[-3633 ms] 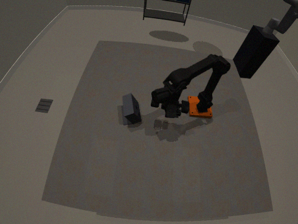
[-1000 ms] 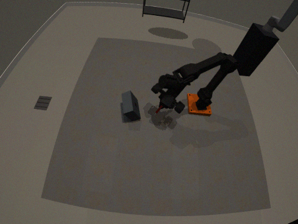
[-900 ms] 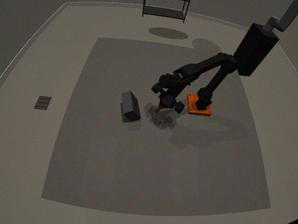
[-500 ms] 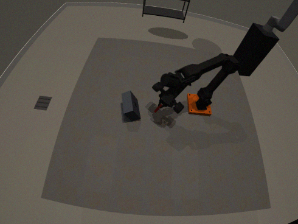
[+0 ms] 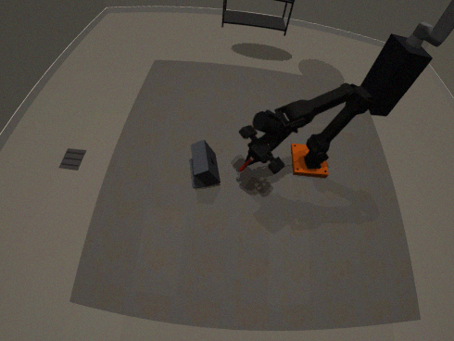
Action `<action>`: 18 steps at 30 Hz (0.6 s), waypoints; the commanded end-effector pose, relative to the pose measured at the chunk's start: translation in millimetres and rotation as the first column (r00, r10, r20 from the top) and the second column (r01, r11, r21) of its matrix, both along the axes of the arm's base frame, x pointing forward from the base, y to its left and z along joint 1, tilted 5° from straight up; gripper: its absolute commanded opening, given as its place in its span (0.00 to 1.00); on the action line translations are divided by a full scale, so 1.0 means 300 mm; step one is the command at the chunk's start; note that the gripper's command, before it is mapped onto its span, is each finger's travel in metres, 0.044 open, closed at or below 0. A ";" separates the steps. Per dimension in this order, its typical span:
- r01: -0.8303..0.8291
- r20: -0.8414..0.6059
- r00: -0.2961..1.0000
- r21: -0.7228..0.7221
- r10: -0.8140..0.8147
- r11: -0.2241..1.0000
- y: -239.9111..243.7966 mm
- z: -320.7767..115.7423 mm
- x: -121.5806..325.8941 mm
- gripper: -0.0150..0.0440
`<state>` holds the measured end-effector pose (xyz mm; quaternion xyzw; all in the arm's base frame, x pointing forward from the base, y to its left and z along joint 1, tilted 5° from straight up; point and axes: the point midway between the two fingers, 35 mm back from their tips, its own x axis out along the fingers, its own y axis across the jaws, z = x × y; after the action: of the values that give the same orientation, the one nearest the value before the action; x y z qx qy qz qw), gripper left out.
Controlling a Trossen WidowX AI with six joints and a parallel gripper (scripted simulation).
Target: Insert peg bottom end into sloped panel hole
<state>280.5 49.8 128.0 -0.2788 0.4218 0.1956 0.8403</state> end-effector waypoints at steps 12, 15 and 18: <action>0.067 0.076 0.994 0.068 -0.072 0.995 -0.019 0.001 0.001 0.25; 0.079 0.090 0.992 0.080 -0.086 0.994 -0.022 0.001 0.002 0.25; 0.091 0.103 0.990 0.093 -0.100 0.991 -0.026 0.001 0.002 0.25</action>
<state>282.0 42.8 127.7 -0.2402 0.3880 0.1633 0.8747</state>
